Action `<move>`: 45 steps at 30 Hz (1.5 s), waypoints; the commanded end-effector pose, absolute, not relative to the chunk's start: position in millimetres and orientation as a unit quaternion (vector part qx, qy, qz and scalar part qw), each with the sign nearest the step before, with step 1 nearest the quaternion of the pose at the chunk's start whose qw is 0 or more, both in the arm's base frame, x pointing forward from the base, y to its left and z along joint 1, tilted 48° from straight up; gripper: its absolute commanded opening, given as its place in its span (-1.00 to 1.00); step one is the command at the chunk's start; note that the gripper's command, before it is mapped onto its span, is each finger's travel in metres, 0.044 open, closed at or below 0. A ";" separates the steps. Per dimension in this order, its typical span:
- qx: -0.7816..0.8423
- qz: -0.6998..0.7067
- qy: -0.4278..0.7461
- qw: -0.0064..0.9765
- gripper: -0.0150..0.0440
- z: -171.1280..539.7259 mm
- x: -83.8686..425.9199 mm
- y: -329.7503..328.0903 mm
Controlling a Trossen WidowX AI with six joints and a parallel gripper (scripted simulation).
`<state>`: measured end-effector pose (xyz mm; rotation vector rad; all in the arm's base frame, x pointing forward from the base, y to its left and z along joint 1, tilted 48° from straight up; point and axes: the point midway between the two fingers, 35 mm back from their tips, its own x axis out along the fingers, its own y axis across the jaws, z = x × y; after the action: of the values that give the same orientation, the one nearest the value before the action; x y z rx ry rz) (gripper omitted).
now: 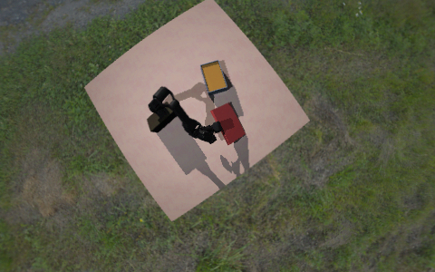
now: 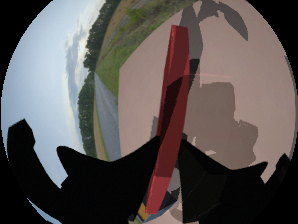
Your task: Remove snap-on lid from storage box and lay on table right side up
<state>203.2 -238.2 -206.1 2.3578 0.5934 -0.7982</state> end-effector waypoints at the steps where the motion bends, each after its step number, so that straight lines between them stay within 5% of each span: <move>1: 0.885 -0.301 0.230 0.270 -0.49 -212.8 202.0 -224.7; 45: 0.885 -0.301 0.230 0.270 -0.49 -236.7 203.0 -198.4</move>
<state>204.0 -208.6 -231.8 2.3703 0.5983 -0.7972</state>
